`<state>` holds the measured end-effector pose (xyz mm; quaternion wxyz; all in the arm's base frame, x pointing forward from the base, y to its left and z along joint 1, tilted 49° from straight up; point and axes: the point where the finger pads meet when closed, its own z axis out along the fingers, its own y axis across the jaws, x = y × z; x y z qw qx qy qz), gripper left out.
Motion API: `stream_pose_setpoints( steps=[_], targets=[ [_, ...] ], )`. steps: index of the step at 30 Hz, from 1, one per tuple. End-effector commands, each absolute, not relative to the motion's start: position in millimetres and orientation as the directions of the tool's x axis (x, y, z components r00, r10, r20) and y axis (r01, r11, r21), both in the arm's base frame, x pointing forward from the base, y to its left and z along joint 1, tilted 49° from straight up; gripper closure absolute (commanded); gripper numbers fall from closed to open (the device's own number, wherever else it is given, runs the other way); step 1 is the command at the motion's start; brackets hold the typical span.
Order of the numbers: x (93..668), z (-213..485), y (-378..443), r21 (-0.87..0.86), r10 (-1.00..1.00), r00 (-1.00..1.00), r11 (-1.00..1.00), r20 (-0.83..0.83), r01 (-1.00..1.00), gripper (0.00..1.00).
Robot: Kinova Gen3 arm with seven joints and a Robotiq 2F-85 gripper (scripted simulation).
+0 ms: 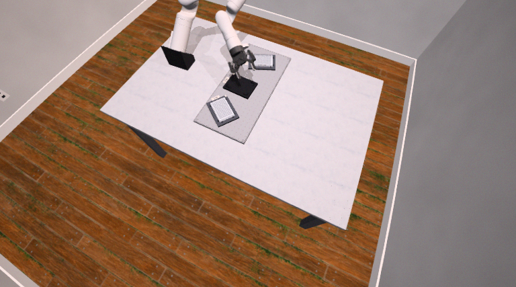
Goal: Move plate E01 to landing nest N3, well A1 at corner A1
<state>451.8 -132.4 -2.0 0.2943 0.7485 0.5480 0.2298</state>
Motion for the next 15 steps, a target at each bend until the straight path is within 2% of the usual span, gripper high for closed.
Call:
stream_pose_setpoints(
  steps=[1, 15],
  targets=[
    [445.9, -7.7, -145.7, 0.685, 0.954, 0.300, -0.234, 0.024, 0.690, 0.00],
    [439.7, -23.3, -149.8, 0.664, 0.979, 0.193, -0.184, 0.060, 0.725, 0.00]
  ],
)
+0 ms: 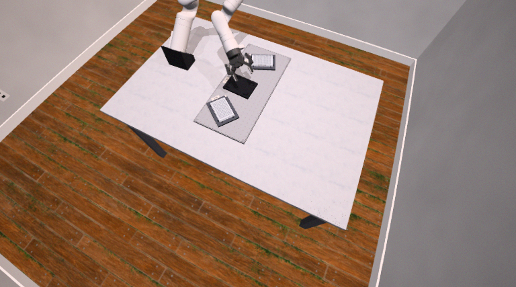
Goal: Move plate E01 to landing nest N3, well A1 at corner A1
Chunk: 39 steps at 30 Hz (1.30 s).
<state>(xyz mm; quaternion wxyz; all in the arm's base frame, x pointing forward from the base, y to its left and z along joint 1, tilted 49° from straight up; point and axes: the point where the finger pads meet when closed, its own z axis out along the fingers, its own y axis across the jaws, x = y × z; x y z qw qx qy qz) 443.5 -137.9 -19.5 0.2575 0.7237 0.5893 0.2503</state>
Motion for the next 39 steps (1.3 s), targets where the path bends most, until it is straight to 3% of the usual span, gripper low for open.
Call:
stream_pose_setpoints(
  steps=[1, 39],
  targets=[
    [439.2, -24.6, -150.1, 0.663, 0.981, 0.184, -0.179, 0.063, 0.727, 0.00],
    [422.2, -67.5, -161.3, 0.614, 0.978, -0.112, -0.019, 0.175, 0.789, 0.00]
  ],
)
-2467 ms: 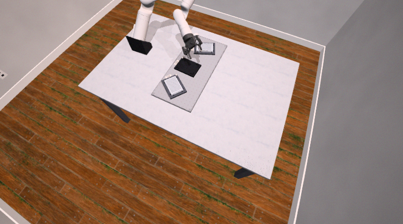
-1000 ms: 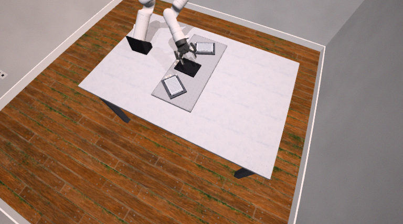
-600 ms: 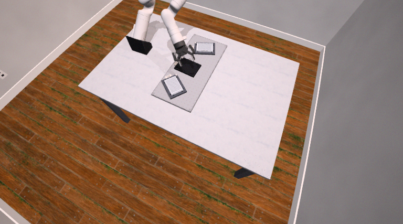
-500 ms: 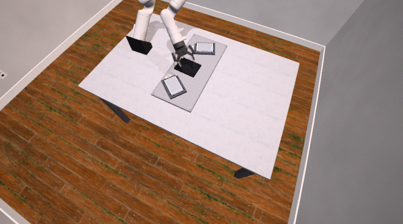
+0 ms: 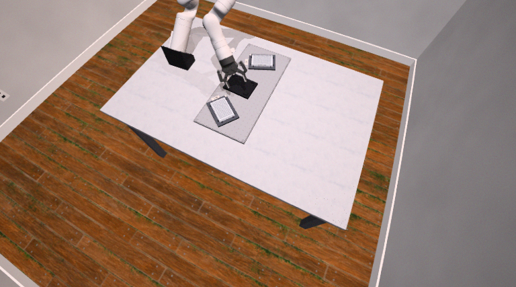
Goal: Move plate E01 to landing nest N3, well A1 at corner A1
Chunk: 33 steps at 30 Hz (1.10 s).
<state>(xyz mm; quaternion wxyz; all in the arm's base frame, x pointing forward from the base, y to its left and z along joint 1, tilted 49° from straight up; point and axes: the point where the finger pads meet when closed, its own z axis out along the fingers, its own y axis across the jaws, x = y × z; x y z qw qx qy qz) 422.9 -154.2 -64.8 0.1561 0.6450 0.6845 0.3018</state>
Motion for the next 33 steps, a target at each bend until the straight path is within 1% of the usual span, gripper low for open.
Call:
stream_pose_setpoints(
  steps=[1, 33],
  targets=[
    [422.2, -67.5, -161.3, 0.614, 0.978, -0.112, -0.019, 0.175, 0.789, 0.00],
    [406.7, -106.5, -171.5, 0.586, 0.887, -0.363, 0.140, 0.284, 0.798, 0.00]
  ],
)
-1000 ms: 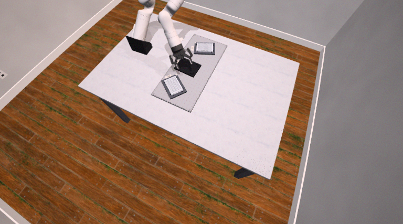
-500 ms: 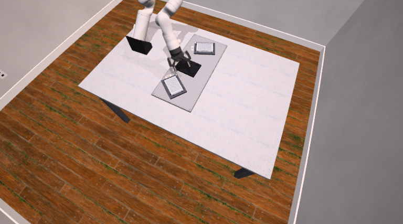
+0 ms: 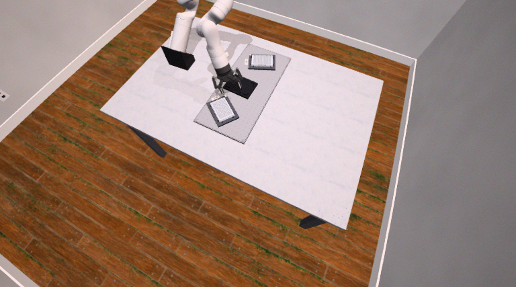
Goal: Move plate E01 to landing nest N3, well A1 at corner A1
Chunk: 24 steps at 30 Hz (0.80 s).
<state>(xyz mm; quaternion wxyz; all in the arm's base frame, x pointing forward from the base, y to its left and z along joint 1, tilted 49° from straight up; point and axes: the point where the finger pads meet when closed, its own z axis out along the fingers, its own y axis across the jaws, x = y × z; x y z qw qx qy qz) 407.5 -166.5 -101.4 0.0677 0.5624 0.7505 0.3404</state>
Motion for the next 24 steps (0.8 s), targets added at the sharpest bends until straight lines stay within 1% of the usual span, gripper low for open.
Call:
stream_pose_setpoints(
  steps=[1, 24],
  targets=[
    [406.7, -106.5, -171.5, 0.586, 0.887, -0.363, 0.140, 0.284, 0.798, 0.00],
    [396.4, -132.4, -178.3, 0.576, 0.784, -0.509, 0.246, 0.355, 0.779, 0.00]
  ],
)
